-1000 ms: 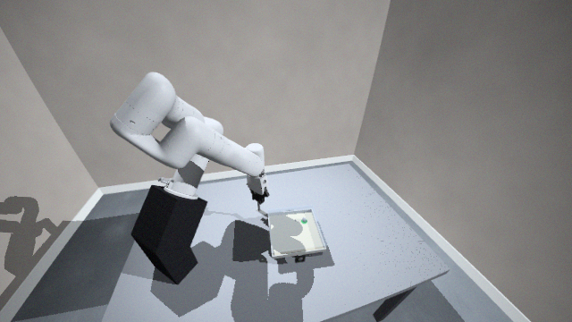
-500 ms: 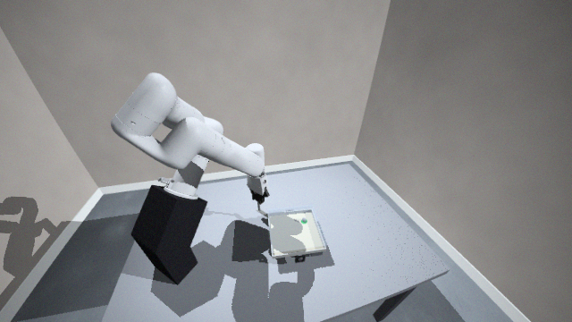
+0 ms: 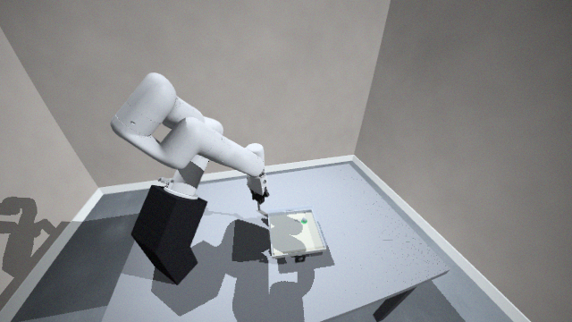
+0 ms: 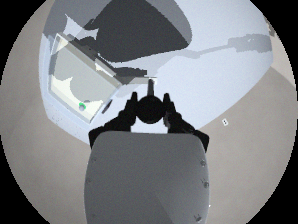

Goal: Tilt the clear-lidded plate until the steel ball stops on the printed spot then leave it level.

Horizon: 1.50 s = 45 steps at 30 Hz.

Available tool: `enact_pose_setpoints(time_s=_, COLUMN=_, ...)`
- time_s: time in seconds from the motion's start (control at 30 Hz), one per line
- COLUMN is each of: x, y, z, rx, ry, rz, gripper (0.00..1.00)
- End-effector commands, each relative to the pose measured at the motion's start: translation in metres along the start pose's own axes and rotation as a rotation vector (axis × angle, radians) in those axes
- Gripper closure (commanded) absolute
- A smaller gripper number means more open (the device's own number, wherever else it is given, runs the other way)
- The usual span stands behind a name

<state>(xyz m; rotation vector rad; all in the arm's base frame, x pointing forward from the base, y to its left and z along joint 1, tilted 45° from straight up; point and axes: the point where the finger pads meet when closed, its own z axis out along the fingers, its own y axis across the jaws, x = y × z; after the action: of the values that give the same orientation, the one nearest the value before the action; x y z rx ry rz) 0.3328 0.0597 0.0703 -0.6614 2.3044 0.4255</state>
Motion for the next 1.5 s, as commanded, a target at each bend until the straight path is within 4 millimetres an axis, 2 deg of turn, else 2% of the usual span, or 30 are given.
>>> enact_pose_setpoints(time_s=0.0, x=-0.0006, y=0.0003, z=-0.0001, rx=0.0, ry=-0.001, rz=-0.001, gripper=1.0)
enact_pose_setpoints(time_s=0.53, x=-0.0006, y=0.0003, z=-0.0001, rx=0.0, ry=-0.001, rz=-0.001, gripper=1.0)
enact_pose_setpoints(time_s=0.57, x=-0.0006, y=0.0003, z=-0.0001, rx=0.0, ry=-0.001, rz=-0.001, gripper=0.39)
enact_pose_setpoints(time_s=1.47, x=-0.0006, y=0.0003, z=-0.0001, rx=0.0, ry=-0.001, rz=-0.001, gripper=0.39)
